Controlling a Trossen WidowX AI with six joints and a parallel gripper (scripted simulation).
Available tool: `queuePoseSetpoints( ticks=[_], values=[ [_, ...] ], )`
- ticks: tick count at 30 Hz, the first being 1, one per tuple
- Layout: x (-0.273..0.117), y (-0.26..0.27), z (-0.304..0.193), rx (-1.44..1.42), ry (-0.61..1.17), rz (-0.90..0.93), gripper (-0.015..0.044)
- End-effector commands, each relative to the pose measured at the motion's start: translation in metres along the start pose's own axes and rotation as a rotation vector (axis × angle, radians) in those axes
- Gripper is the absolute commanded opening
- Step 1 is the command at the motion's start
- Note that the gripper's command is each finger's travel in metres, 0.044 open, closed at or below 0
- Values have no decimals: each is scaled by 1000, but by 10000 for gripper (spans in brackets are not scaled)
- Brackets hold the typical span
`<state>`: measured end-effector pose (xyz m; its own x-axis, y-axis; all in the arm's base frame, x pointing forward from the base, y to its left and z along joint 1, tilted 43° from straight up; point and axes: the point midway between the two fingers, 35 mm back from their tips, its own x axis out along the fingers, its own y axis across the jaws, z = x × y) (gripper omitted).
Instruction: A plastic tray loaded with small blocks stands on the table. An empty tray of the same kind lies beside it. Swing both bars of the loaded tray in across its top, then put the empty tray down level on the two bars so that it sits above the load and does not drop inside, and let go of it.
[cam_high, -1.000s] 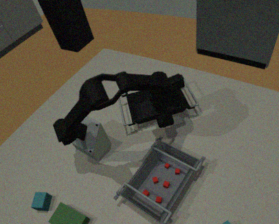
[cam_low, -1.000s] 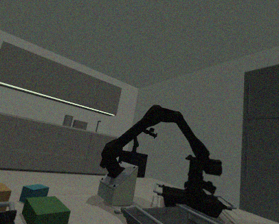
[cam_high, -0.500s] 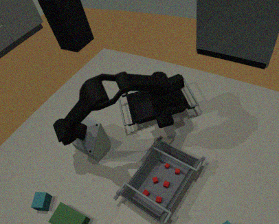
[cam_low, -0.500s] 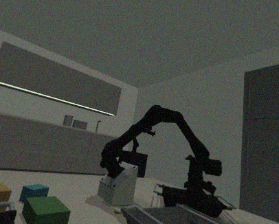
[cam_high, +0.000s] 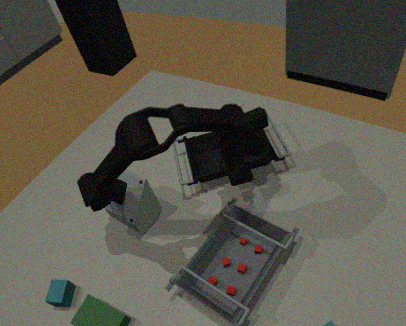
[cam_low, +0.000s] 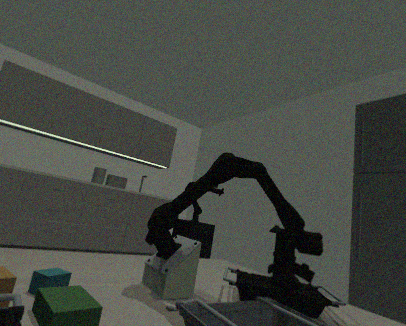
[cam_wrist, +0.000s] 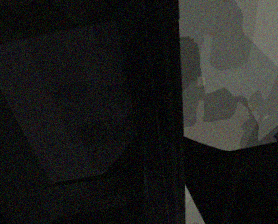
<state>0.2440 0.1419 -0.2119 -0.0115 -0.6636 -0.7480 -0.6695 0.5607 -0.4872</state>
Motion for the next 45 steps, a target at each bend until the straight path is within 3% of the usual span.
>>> queuePoseSetpoints(
  ticks=[1,13,22,29,41,45],
  values=[
    [1,-2,0,-3,1,-5,88],
    [-7,-2,1,-3,0,-5,8],
    [-74,-1,1,-4,0,-2,0],
    [-87,0,0,-4,-1,-2,0],
    [-171,0,-11,-6,0,1,0],
    [-176,0,-13,-6,0,1,0]
  ],
)
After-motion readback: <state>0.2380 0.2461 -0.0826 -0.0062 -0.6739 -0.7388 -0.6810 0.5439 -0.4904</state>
